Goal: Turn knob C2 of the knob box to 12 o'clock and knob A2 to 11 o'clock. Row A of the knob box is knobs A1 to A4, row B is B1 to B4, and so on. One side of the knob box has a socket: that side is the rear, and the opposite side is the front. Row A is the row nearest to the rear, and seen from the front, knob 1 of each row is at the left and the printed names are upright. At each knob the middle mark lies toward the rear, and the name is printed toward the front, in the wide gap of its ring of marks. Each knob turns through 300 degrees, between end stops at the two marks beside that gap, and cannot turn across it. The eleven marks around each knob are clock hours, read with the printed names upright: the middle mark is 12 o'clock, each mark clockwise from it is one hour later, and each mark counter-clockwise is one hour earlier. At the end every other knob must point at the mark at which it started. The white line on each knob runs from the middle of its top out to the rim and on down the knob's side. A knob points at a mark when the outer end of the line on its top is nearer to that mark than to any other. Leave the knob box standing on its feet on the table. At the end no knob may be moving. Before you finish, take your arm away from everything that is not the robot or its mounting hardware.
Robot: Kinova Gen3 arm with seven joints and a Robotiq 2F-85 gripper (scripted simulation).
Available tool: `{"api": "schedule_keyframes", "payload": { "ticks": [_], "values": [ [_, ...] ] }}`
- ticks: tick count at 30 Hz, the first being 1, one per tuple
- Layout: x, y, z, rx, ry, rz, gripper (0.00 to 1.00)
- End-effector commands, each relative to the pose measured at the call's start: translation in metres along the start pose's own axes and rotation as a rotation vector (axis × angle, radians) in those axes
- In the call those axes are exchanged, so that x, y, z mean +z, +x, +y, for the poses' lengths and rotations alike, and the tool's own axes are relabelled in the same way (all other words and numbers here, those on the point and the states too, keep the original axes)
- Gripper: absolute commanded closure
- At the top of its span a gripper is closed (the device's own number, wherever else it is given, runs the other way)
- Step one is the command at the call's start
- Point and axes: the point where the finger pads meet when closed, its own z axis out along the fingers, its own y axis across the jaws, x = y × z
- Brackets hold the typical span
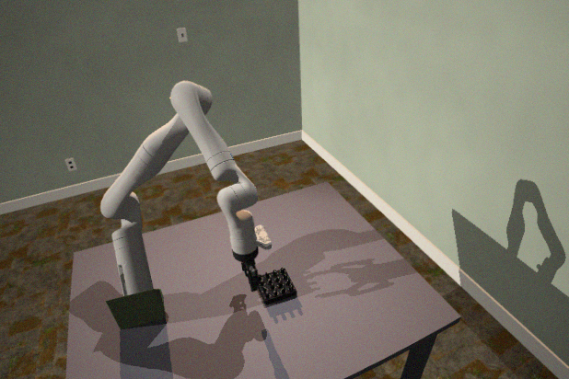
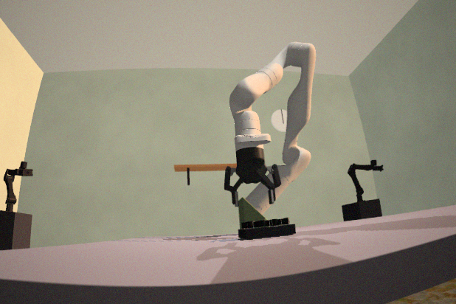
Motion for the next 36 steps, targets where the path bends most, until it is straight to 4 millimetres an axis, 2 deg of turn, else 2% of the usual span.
{"api": "schedule_keyframes", "payload": {
  "ticks": [1, 18, 36],
  "values": [
    [-0.001, 0.0, 0.0, 0.0, -0.001, 0.001, 0.0],
    [0.002, -0.002, -0.003, -0.109, 0.014, -0.01, 0.0],
    [0.008, -0.009, -0.013, -0.558, 0.073, -0.038, 0.0]
  ]
}}
